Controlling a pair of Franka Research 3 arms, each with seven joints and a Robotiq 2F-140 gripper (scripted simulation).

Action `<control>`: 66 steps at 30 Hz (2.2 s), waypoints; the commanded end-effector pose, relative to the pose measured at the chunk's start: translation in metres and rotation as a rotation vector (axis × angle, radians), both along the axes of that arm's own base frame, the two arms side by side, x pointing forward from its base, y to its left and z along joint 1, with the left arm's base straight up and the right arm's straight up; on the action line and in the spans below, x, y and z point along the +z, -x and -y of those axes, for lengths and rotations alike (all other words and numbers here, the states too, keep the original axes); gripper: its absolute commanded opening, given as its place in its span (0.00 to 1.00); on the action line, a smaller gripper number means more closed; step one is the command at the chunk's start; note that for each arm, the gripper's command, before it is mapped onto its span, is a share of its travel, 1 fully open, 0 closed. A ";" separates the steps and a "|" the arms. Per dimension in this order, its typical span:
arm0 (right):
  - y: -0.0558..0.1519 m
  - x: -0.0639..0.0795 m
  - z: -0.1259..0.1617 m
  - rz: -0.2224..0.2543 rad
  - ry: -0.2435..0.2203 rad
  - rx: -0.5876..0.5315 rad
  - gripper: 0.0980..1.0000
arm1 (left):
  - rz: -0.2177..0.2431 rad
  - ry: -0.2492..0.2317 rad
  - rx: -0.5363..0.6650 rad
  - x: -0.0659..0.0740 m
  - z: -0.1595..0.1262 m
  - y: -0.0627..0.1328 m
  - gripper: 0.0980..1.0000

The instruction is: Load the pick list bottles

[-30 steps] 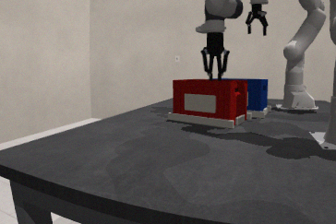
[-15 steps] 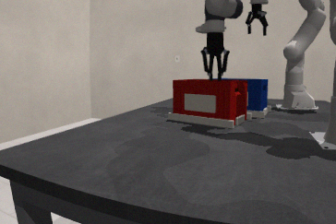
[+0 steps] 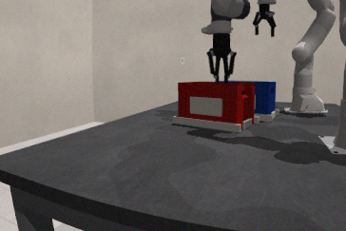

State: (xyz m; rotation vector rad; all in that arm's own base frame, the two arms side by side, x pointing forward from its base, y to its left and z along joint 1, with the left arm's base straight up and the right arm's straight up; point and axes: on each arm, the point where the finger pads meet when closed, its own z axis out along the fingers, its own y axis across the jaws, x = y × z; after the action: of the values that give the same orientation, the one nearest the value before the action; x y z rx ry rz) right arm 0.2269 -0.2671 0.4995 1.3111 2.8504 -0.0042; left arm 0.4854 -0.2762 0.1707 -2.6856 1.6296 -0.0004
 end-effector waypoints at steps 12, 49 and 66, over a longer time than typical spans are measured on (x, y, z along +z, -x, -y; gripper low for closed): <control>0.000 0.000 -0.001 -0.003 -0.003 -0.004 1.00 | 0.000 0.000 -0.003 0.007 0.000 0.000 0.00; 0.000 0.000 -0.001 -0.003 -0.003 -0.004 1.00 | 0.000 0.000 -0.003 0.059 0.000 0.000 0.00; 0.000 0.000 -0.001 -0.003 -0.003 -0.004 1.00 | 0.000 0.000 -0.003 0.084 0.000 0.000 0.00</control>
State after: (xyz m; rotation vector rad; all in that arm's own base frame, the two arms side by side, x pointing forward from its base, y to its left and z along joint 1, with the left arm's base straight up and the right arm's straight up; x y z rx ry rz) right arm 0.2269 -0.2671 0.4995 1.3111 2.8504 -0.0042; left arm 0.4858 -0.2760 0.2481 -2.6839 1.6291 0.0039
